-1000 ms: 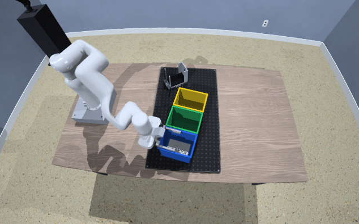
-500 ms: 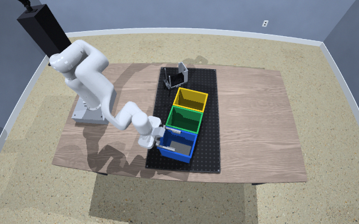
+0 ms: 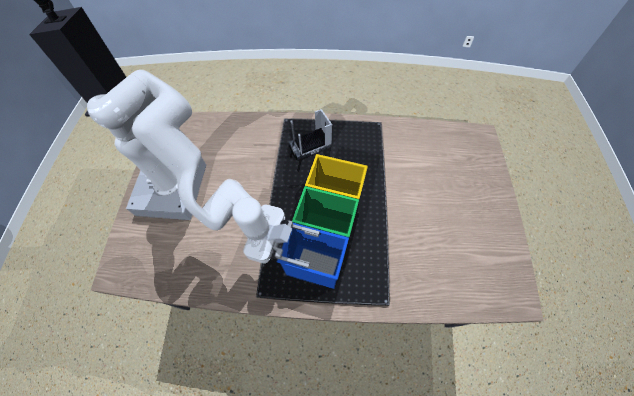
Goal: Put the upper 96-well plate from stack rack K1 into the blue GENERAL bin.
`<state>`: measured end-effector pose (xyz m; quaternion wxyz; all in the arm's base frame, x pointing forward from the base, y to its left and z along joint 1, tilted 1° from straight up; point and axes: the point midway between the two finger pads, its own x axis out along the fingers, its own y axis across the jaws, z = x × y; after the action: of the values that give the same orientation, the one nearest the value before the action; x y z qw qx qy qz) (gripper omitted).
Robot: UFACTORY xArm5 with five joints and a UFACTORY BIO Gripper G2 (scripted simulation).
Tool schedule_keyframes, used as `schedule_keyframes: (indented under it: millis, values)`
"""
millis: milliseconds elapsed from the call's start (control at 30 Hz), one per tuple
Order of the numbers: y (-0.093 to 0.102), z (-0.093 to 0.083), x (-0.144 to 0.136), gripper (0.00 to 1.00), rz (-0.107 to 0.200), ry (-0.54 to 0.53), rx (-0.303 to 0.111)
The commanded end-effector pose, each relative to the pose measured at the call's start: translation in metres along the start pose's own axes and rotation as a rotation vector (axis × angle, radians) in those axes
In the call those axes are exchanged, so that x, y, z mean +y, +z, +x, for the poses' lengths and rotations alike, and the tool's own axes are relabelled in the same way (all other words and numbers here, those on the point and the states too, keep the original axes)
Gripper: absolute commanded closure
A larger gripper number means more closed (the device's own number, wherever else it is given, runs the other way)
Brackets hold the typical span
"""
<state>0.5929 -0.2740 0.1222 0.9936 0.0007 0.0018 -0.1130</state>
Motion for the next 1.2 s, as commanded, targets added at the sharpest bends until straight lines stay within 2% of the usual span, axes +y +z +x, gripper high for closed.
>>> schedule_keyframes:
  millis: [0,567,933,1133,1167]
  values:
    - [0.007,0.0,0.0,0.82,-0.009,0.0,0.001]
    - [0.032,0.0,0.0,0.82,-0.009,0.0,0.001]
    - [0.033,0.0,0.0,0.82,-0.009,0.0,0.001]
    - [0.04,-0.012,0.027,0.82,-0.009,0.2,0.002]
    - [0.04,-0.012,0.027,0.82,-0.009,0.2,0.002]
